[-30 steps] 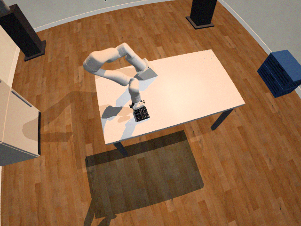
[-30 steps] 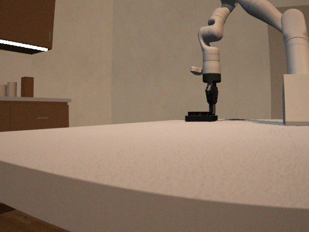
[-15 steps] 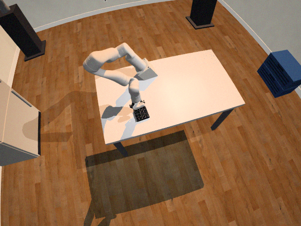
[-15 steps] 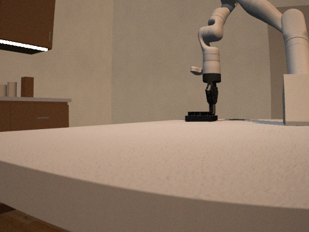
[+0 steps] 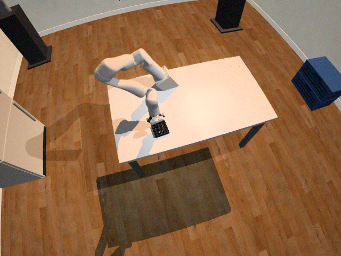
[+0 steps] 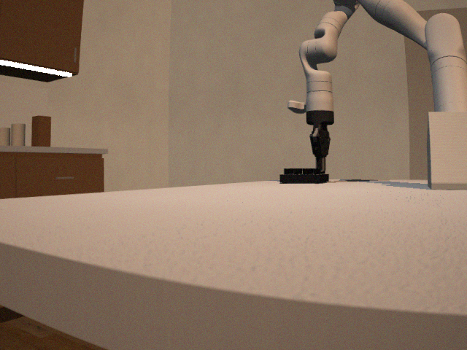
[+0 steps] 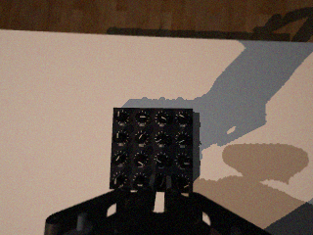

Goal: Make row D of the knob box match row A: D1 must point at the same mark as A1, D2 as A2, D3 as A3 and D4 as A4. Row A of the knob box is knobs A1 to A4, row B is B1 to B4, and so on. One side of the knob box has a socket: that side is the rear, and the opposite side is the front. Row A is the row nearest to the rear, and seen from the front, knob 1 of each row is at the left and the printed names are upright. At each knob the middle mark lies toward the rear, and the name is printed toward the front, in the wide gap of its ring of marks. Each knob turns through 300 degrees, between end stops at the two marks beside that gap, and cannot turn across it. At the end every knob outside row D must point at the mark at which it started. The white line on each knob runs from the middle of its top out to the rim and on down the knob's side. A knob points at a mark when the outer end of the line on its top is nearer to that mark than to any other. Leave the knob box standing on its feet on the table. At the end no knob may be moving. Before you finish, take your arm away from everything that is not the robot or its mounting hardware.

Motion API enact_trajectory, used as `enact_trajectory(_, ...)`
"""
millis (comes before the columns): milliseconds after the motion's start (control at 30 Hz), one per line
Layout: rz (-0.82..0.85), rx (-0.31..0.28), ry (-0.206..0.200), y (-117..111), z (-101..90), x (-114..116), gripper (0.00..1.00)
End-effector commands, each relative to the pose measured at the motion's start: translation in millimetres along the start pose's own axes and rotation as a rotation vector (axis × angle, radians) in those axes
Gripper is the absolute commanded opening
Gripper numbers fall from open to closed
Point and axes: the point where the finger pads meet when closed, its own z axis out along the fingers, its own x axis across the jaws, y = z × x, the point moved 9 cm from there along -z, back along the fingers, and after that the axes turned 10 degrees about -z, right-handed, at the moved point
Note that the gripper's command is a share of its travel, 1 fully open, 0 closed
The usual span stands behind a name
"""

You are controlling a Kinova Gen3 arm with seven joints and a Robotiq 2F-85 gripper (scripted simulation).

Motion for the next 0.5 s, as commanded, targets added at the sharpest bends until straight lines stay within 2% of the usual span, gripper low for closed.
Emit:
enact_trajectory(0, 0.001, 0.001, 0.000, -0.4, -0.4, 0.0, 0.08)
enact_trajectory(467, 0.079, 0.001, 0.000, -0.4, -0.4, 0.0, 0.08)
